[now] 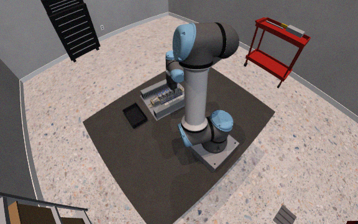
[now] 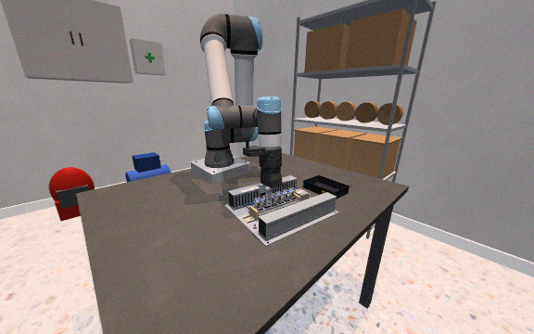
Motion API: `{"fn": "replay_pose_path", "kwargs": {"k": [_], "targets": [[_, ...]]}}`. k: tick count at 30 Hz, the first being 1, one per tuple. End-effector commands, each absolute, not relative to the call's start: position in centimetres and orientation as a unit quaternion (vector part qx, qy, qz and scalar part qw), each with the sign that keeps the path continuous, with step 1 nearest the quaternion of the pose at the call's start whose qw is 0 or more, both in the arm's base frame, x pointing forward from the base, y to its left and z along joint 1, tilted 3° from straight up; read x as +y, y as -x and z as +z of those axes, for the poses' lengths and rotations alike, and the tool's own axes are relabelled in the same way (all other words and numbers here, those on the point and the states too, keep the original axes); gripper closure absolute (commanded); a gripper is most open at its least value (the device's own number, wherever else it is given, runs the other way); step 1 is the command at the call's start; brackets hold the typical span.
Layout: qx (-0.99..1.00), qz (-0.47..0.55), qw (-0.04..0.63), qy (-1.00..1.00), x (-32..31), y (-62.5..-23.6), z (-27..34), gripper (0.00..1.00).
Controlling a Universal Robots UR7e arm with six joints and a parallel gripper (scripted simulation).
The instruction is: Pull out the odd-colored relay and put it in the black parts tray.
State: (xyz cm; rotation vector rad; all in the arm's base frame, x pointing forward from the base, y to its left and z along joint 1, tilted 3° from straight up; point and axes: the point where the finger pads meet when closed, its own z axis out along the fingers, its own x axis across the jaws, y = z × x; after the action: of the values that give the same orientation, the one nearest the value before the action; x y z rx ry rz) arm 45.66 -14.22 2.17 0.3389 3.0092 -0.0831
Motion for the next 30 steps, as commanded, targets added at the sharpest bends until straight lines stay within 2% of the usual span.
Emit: {"fn": "replay_pose_path", "kwargs": {"k": [1, 30], "targets": [[0.993, -0.026, 0.042, -0.112, -14.23, -45.75, 2.19, 1.0], [0.993, -0.024, 0.019, -0.112, -14.26, -45.89, 2.19, 1.0]]}}
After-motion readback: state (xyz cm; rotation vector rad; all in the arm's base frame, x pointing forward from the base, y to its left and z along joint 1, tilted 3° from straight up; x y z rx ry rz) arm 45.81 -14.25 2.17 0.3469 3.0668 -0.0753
